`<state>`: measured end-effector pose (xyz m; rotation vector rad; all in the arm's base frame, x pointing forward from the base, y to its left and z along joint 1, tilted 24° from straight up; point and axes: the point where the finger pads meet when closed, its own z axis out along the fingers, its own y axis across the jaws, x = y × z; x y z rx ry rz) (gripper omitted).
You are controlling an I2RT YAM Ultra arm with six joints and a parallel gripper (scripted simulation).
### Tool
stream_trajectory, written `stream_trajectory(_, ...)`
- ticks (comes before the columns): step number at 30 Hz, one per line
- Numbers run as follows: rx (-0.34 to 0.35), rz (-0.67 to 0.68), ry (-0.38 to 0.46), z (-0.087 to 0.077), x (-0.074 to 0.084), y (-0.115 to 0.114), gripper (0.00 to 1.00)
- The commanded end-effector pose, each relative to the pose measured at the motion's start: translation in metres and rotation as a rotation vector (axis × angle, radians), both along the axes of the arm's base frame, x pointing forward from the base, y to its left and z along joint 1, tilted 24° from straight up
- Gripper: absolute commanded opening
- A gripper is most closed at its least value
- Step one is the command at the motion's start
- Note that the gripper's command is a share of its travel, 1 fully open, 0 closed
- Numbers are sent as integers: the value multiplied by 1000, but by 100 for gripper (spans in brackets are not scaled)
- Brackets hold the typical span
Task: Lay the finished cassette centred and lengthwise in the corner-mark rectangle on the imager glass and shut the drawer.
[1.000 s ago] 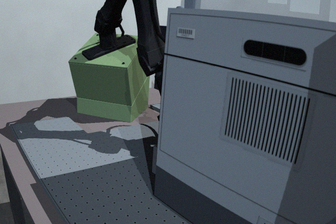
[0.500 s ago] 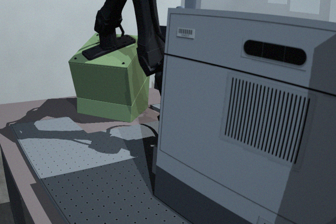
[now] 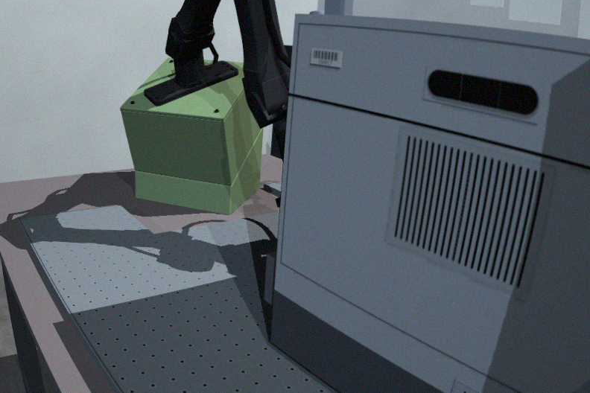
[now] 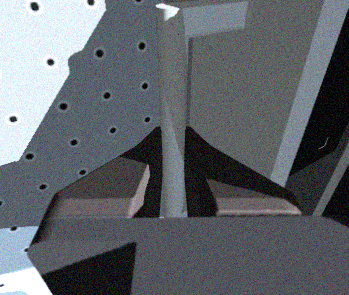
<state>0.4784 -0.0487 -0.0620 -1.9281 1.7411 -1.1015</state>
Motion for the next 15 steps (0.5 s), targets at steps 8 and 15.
stream_trajectory(8, 4, -23, 70, -3, -20, 3, 0)
stream_trajectory(15, 4, -27, 70, -5, -30, 0, 0)
